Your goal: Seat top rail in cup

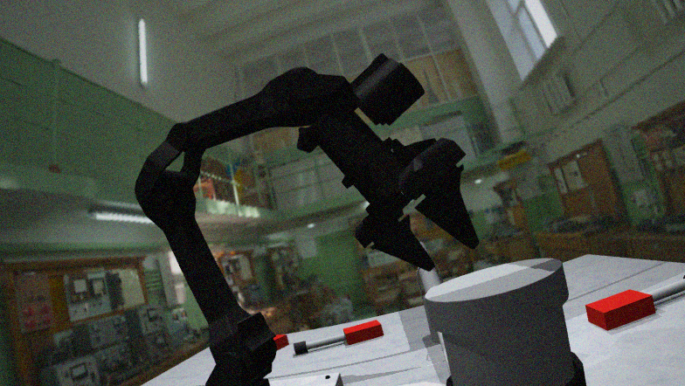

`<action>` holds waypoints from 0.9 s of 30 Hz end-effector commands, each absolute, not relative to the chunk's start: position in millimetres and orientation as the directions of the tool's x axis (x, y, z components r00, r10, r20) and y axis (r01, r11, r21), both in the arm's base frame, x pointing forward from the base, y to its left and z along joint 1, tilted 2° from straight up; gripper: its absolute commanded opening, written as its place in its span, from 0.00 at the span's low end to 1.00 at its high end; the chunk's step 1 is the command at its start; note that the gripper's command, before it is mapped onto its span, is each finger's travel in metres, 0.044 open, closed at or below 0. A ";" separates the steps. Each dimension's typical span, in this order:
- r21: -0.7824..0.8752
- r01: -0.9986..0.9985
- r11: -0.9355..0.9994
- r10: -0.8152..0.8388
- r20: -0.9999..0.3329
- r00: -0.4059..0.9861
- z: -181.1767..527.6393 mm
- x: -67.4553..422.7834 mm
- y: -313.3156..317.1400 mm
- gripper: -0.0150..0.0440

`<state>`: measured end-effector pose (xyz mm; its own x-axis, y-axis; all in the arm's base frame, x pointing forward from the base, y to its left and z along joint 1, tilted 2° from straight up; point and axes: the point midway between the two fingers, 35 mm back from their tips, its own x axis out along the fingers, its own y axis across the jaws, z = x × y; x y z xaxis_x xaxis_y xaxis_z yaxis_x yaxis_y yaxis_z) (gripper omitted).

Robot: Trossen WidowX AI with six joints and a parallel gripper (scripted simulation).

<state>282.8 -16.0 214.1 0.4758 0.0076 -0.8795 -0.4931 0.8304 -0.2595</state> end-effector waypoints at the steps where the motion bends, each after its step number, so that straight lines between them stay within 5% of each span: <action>1: -0.029 -0.046 0.999 -0.001 -0.851 0.526 259.0 266.3 20.1 1.00; 20: -0.021 -0.034 0.999 0.000 -0.853 0.522 258.1 266.7 20.6 1.00; 27: 0.163 0.350 0.923 0.014 -0.920 0.392 230.9 276.2 38.3 1.00</action>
